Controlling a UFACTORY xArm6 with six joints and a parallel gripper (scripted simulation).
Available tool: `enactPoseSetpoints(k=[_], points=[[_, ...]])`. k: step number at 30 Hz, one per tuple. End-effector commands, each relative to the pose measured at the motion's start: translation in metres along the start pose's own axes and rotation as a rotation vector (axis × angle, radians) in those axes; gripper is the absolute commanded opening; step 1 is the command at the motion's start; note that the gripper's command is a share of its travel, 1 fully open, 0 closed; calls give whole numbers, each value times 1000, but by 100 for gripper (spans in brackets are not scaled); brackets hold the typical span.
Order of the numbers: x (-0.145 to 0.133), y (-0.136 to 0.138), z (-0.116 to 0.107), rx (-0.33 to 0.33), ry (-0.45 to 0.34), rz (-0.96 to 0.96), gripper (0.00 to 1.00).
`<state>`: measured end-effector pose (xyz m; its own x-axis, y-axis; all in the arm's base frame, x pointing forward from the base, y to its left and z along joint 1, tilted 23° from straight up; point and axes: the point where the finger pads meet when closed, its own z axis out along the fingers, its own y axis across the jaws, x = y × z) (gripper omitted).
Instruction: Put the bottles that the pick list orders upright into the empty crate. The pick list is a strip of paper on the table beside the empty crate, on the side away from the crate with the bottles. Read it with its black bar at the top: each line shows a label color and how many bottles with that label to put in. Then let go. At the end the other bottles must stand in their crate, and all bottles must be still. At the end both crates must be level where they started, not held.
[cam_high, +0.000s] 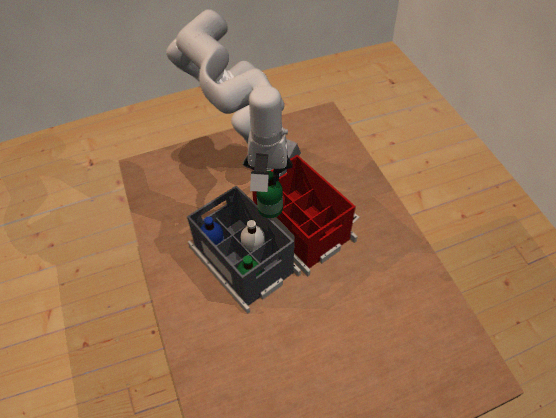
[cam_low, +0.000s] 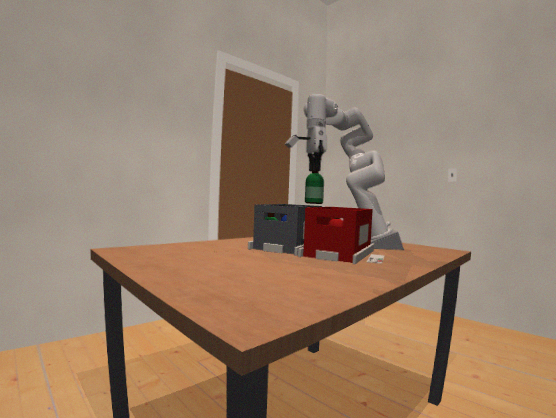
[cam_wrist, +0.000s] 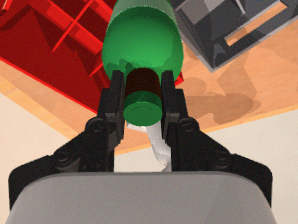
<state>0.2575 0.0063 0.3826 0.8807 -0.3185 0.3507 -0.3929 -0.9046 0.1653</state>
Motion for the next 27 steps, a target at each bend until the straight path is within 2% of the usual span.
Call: enactPoseSetpoints(k=[1,27], points=[[-5,-6,-1,2,3,1,0],[-35,-43,-1,2,2,1,0]])
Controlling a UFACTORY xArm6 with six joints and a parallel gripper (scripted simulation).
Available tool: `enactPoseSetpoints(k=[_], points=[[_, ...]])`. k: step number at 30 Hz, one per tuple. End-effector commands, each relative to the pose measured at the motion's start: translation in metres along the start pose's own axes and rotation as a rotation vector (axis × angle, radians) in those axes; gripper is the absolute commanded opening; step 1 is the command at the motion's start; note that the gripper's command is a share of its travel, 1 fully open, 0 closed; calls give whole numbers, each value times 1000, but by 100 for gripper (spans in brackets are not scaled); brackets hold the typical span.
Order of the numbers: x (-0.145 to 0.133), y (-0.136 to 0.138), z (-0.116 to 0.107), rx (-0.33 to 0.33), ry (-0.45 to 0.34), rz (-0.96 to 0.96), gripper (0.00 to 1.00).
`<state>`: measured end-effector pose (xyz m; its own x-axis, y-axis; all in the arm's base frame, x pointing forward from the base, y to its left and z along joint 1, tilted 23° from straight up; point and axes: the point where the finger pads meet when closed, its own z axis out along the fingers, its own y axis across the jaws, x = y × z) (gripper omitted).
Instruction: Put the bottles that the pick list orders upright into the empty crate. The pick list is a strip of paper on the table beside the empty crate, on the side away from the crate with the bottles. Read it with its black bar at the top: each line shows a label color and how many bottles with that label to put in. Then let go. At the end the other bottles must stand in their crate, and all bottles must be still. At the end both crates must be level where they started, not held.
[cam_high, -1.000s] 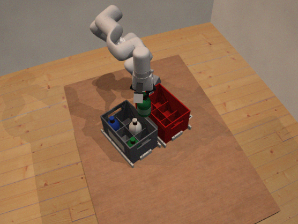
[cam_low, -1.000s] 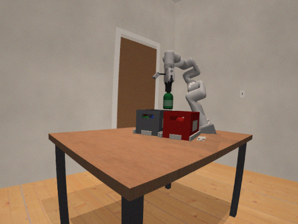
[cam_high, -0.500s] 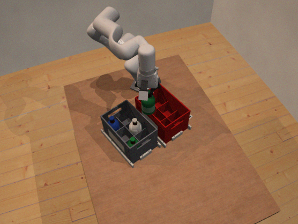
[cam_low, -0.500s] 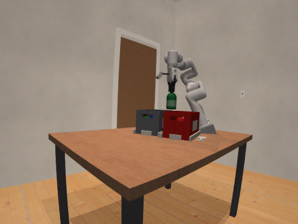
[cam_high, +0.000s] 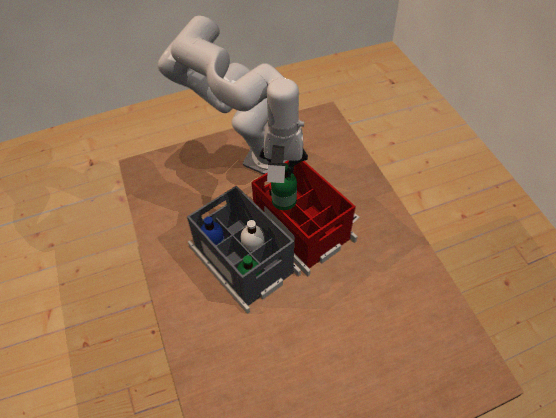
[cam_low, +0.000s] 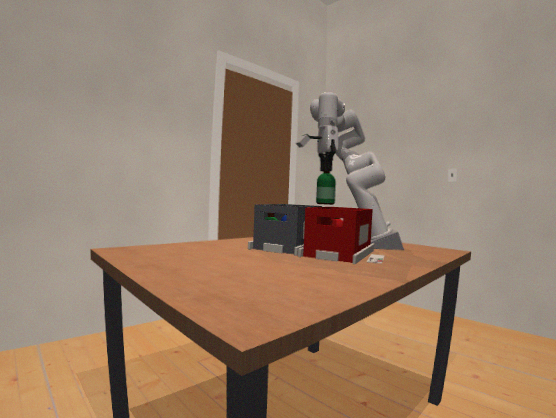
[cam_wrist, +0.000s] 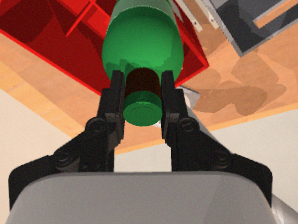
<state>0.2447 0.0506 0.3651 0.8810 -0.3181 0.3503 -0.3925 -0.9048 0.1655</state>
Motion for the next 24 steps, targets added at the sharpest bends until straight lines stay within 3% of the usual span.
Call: enactPoseSetpoints(k=[1,12,24], points=[[-5,-7,-1,2,3,1,0],[-17,-23,-1,2,2,1,0],[-16,-22,-1,2,2,1,0]])
